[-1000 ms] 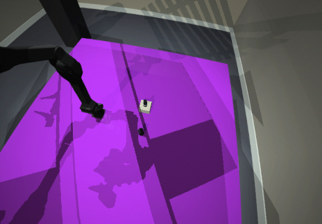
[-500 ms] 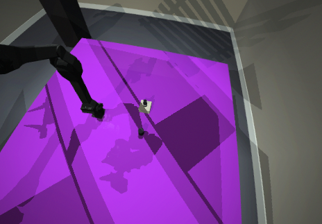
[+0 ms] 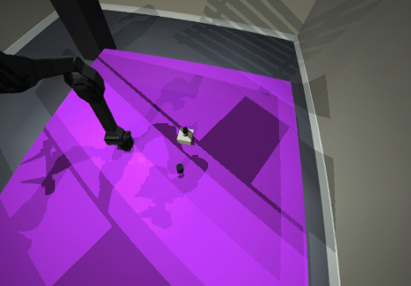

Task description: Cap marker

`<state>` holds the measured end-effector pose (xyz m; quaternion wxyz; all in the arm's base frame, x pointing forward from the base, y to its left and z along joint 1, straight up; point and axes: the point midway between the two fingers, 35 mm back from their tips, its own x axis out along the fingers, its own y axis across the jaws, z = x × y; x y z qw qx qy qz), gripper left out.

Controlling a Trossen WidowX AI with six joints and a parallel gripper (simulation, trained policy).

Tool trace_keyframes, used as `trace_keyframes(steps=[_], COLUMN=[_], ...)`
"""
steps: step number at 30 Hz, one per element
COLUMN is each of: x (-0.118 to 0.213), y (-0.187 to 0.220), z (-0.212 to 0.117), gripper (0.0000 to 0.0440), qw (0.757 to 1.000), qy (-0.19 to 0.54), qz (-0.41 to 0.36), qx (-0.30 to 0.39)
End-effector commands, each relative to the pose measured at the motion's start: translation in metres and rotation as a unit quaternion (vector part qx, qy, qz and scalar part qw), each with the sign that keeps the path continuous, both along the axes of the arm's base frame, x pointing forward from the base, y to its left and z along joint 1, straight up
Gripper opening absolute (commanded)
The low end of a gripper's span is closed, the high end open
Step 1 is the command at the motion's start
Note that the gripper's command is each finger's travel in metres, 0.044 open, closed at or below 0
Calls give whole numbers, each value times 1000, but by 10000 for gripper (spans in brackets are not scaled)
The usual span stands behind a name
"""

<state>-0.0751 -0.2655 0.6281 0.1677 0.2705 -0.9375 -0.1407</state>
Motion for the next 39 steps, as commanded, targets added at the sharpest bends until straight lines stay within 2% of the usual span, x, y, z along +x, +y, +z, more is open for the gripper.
trace_keyframes(steps=[1, 39], x=[8, 104], y=[-3, -36], z=[-4, -61], gripper=[290, 293], qw=[1000, 977], qy=[0, -14], qz=[18, 198], qx=[6, 82])
